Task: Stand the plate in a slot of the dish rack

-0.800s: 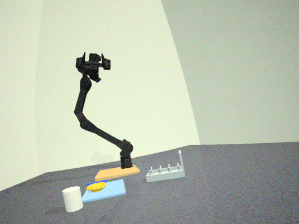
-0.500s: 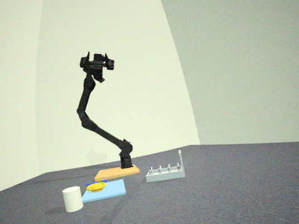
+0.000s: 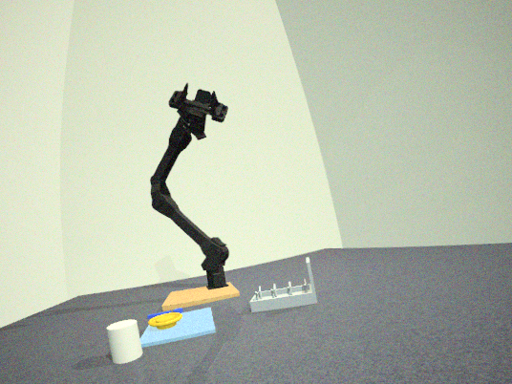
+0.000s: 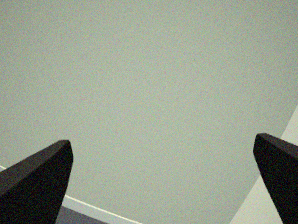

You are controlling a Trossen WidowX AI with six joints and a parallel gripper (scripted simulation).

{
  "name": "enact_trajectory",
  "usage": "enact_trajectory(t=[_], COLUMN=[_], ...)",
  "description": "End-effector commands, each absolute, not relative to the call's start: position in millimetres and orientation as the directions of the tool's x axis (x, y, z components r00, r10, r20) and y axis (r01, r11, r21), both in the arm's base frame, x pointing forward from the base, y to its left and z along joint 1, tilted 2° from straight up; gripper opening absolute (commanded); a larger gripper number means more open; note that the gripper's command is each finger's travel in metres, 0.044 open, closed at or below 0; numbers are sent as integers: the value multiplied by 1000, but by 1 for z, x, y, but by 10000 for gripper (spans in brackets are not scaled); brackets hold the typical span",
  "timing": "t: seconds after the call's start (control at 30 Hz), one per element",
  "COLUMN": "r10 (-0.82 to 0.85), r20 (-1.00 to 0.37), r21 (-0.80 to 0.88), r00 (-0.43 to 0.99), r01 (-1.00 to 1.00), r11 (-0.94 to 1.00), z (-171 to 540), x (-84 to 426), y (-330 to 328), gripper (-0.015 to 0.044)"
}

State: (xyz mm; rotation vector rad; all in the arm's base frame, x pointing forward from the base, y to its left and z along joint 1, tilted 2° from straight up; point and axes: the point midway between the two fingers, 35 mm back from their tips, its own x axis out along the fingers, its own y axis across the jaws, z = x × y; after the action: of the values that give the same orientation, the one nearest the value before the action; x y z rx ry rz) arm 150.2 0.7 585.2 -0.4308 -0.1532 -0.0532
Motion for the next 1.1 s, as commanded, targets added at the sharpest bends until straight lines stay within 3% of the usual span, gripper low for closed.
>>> enact_trajectory(t=[0.0, 0.5, 1.07], r10=[-29, -99, -219], r20=[134, -11, -308], r21=[-469, -682, -753], r00=[991, 995, 926], r01=[89, 65, -97], r11=[879, 729, 651], z=[576, 527, 429], x=[163, 225, 312], y=[20, 59, 52], gripper=[400, 400, 400])
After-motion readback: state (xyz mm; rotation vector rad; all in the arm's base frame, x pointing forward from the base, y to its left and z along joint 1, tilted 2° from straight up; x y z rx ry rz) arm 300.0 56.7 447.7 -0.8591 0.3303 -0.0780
